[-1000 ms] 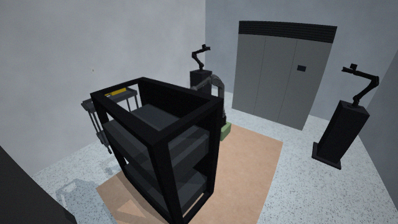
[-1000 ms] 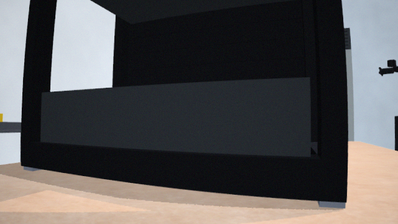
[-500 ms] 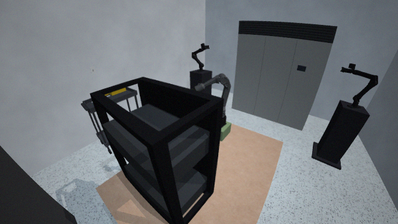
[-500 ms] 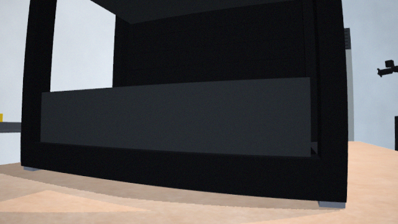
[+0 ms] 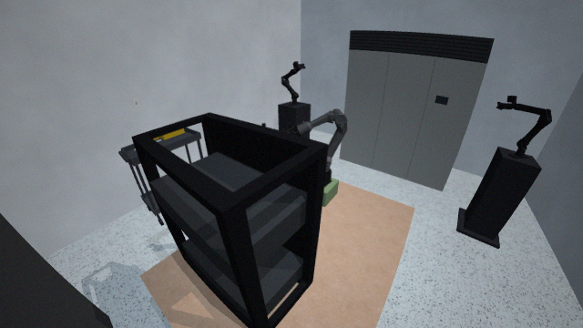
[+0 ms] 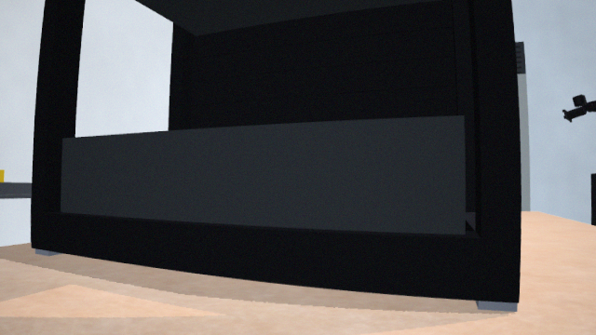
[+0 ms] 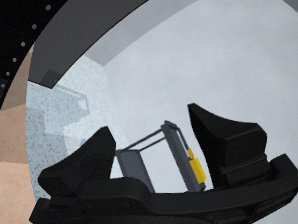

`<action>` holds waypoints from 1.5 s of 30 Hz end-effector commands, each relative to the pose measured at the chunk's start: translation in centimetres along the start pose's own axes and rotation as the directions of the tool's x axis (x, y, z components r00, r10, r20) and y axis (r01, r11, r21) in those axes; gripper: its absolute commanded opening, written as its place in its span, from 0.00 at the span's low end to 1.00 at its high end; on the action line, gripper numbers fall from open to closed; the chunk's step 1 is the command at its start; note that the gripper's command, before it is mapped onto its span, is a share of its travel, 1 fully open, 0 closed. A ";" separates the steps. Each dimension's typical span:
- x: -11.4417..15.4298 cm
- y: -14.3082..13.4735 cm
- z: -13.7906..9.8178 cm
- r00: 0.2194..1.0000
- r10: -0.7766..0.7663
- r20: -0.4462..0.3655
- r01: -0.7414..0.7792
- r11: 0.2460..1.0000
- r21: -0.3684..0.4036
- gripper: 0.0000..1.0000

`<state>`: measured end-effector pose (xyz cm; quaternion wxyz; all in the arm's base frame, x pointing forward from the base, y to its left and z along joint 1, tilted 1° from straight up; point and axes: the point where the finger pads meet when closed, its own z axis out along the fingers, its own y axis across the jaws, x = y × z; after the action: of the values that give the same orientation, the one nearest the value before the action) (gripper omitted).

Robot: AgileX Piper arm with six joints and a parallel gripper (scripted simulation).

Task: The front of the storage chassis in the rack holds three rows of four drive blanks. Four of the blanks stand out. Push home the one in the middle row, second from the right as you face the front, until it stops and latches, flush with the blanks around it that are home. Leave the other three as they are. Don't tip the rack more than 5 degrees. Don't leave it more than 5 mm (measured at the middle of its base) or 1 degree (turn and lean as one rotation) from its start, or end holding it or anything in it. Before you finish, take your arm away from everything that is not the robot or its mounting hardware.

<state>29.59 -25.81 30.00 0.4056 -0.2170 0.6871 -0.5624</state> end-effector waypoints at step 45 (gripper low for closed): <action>-13.4 5.7 -13.4 0.722 -0.274 0.636 0.323 0.945 0.041 1.00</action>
<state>27.50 -6.34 29.37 0.5082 -0.5144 0.4872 -0.4897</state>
